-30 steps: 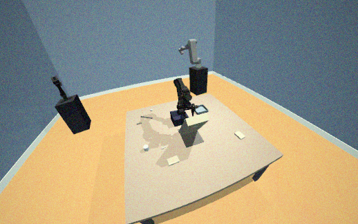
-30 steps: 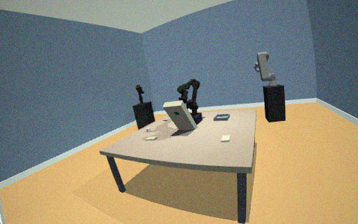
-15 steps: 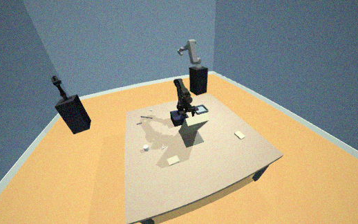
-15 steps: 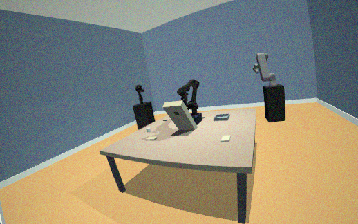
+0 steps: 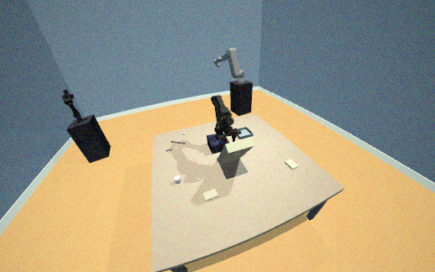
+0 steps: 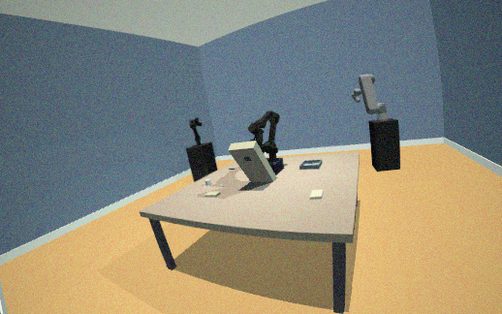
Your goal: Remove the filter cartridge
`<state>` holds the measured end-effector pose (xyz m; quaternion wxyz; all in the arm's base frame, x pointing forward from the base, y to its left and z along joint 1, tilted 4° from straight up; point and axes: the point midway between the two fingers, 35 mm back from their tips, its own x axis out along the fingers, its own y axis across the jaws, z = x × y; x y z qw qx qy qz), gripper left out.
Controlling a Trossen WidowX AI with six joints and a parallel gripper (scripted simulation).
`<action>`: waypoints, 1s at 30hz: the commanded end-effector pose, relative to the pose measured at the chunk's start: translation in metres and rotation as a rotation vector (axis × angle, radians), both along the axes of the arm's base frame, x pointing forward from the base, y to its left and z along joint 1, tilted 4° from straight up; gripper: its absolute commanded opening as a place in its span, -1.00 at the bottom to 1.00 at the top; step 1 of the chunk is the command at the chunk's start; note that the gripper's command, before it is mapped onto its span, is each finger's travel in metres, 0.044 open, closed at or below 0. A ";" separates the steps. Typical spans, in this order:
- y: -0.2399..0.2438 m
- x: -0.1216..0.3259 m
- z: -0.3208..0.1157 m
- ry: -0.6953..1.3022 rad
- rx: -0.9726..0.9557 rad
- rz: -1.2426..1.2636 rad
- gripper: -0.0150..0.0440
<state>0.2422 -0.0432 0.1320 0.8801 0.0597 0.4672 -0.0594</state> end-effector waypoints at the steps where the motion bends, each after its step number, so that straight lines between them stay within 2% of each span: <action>1: -0.001 0.004 0.007 -0.002 0.000 0.001 -0.46; 9: -0.003 0.011 0.024 -0.003 -0.001 0.000 -0.49; 24: 0.000 -0.029 0.094 0.000 -0.001 0.000 -0.49; 30: 0.006 -0.031 0.098 0.006 0.001 0.000 -0.49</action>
